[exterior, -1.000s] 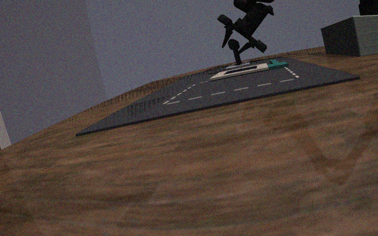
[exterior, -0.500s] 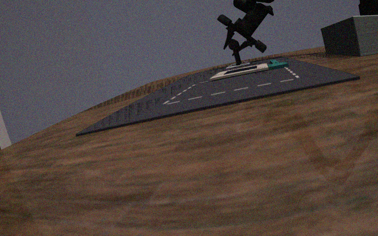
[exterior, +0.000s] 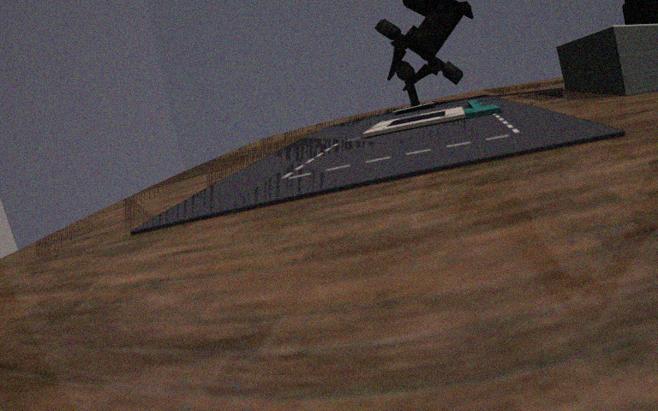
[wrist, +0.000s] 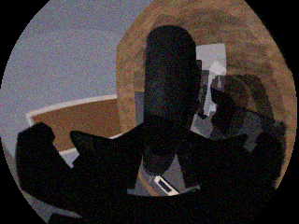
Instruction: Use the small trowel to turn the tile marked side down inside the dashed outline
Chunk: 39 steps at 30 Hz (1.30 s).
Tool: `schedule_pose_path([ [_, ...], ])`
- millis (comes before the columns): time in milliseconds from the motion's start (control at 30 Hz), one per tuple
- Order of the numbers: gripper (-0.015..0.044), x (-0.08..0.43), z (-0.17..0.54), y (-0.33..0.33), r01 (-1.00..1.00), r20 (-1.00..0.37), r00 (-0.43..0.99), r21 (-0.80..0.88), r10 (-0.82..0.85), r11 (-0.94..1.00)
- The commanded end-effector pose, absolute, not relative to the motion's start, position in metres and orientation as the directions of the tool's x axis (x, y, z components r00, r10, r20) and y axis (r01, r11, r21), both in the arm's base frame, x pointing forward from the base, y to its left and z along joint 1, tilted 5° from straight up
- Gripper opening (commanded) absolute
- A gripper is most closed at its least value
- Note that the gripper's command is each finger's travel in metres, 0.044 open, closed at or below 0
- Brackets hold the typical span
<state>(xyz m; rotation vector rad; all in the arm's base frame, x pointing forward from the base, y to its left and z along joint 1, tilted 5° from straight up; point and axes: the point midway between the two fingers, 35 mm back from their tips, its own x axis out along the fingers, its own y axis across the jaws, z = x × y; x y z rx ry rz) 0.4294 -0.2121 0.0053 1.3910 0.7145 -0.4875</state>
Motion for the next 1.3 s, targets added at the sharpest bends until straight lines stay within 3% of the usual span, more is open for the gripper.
schedule_pose_path([
  [0, 0.0000, 0.436, 0.039, -0.214, 0.671, -0.686, 0.723, 0.726, 0.085, 0.149],
  [400, 0.0000, 0.436, 0.058, -0.210, 0.672, -0.686, 0.722, 0.726, 0.086, 0.150],
  [1267, 0.0000, 0.420, 0.048, -0.117, 0.683, -0.701, 0.712, 0.707, 0.047, 0.182],
])
